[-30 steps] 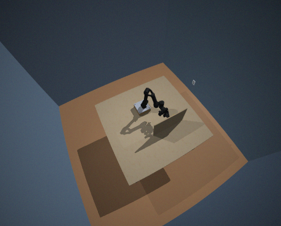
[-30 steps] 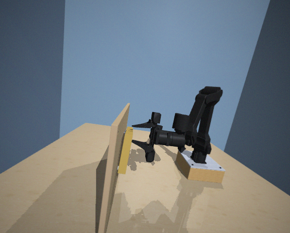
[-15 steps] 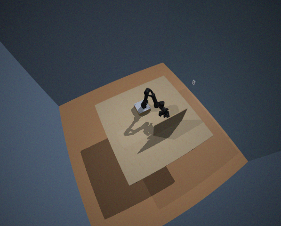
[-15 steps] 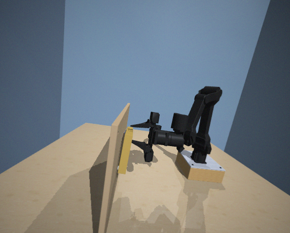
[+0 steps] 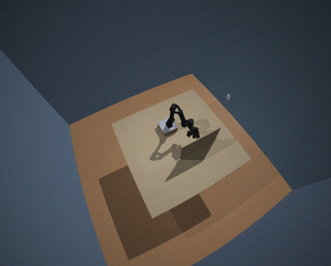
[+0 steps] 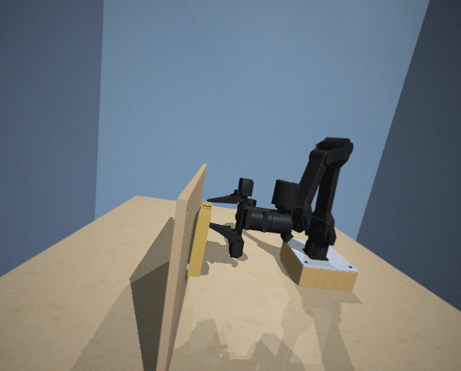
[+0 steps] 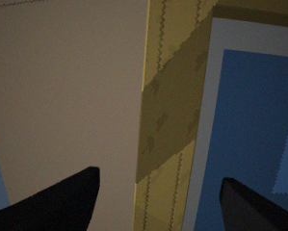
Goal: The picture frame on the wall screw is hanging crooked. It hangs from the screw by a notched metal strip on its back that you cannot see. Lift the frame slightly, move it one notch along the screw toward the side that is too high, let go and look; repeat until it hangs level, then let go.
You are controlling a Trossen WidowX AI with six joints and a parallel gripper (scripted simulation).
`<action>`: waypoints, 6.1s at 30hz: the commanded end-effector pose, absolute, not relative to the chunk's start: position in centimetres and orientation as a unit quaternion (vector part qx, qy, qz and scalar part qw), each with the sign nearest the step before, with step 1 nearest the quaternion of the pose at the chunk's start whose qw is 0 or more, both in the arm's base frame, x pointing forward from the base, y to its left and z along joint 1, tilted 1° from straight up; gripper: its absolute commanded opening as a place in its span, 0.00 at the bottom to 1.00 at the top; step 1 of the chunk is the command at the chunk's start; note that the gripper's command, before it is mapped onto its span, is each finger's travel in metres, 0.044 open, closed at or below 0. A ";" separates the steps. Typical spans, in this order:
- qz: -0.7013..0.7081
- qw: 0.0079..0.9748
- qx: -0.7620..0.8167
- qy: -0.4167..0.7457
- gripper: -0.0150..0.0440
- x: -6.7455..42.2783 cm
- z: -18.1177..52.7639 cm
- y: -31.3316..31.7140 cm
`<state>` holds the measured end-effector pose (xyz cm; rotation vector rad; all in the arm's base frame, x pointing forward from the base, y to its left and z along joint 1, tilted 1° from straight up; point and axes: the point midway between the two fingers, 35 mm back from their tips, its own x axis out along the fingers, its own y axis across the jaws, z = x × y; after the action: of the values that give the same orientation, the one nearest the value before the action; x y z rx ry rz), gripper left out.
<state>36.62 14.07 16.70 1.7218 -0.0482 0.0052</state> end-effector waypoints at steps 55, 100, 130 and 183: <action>0.004 0.650 0.759 -0.019 0.25 36.7 17.1 14.1; 0.004 0.650 0.759 -0.020 0.25 36.7 17.6 14.0; 0.004 0.650 0.759 -0.020 0.25 36.7 18.0 13.9; 0.004 0.650 0.760 -0.020 0.25 36.7 18.1 14.2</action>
<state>36.54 14.14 17.58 1.7142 -0.0312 0.0021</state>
